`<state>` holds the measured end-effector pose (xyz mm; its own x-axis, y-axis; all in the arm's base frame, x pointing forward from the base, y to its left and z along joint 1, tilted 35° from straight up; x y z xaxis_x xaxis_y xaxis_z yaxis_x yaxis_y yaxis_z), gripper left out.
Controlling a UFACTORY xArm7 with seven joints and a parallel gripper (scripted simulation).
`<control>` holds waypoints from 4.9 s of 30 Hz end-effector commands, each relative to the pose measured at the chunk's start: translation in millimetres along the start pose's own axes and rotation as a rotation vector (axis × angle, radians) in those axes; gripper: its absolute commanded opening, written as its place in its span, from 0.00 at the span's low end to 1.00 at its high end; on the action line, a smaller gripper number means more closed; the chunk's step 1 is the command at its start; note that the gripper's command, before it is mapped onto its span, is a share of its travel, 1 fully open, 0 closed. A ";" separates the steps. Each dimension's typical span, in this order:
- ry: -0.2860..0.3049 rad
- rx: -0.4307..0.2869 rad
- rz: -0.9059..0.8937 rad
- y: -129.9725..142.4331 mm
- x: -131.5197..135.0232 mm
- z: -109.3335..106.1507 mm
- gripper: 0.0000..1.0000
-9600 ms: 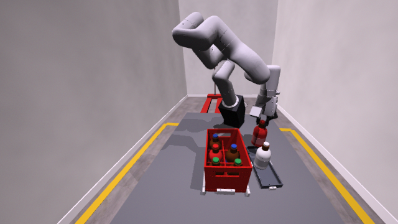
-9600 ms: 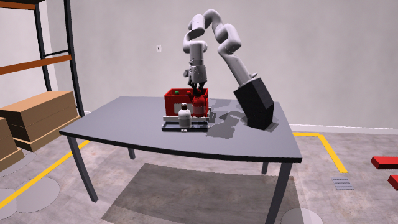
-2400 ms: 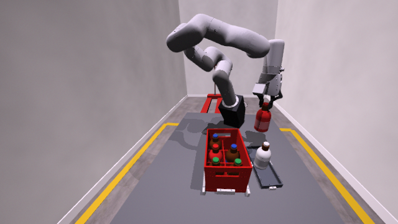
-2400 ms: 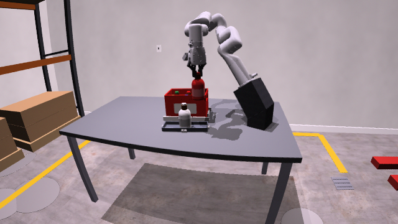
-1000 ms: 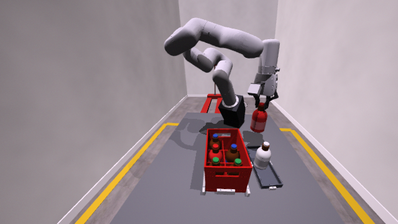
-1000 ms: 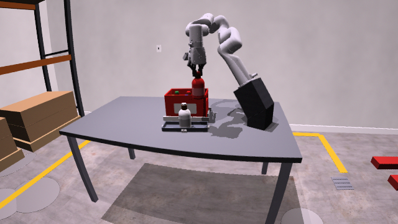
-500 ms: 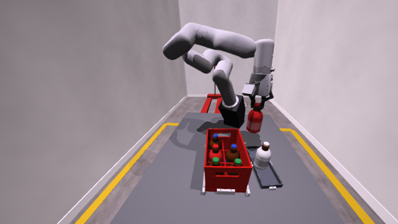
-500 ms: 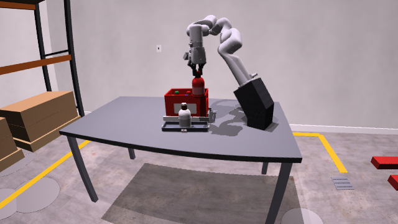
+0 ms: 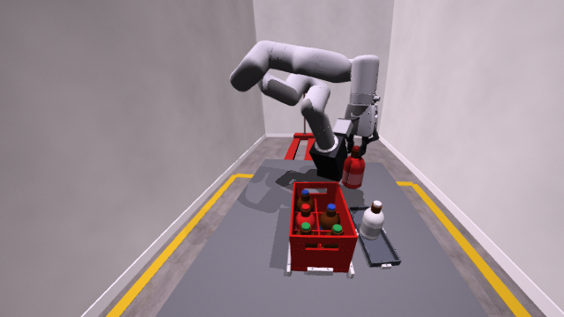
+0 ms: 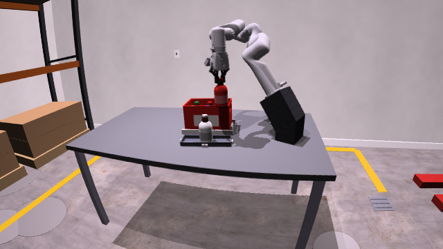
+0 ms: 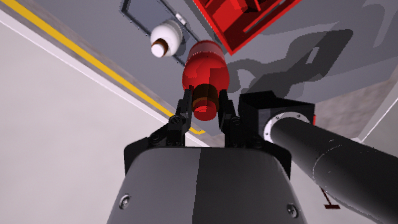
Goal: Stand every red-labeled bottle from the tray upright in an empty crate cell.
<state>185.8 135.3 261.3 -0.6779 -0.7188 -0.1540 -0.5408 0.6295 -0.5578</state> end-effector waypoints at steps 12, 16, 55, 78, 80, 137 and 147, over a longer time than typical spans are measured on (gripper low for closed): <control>-0.004 0.000 0.001 -25.2 16.6 -1.4 0.00; -0.004 0.000 0.001 -32.6 21.8 -1.3 0.00; -0.004 0.000 0.001 -73.0 50.2 -1.2 0.00; -0.004 0.000 0.001 -74.5 51.2 -1.2 0.00; -0.004 0.000 0.001 -74.5 51.2 -1.2 0.00; -0.004 0.000 0.001 -75.4 51.8 37.0 0.00; -0.004 0.000 0.001 -75.4 51.8 38.2 0.00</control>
<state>210.2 39.2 263.2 -0.6769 -0.7195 -0.1555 -0.5417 0.6299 -0.5565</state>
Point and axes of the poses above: the point where the finger pads meet when closed, its own z axis out along the fingers, its own x axis across the jaws, y = z × x, the point moved 7 cm from there along -z, back along the fingers, and after that the axes turned 6 degrees about z, right-handed, at the moved point
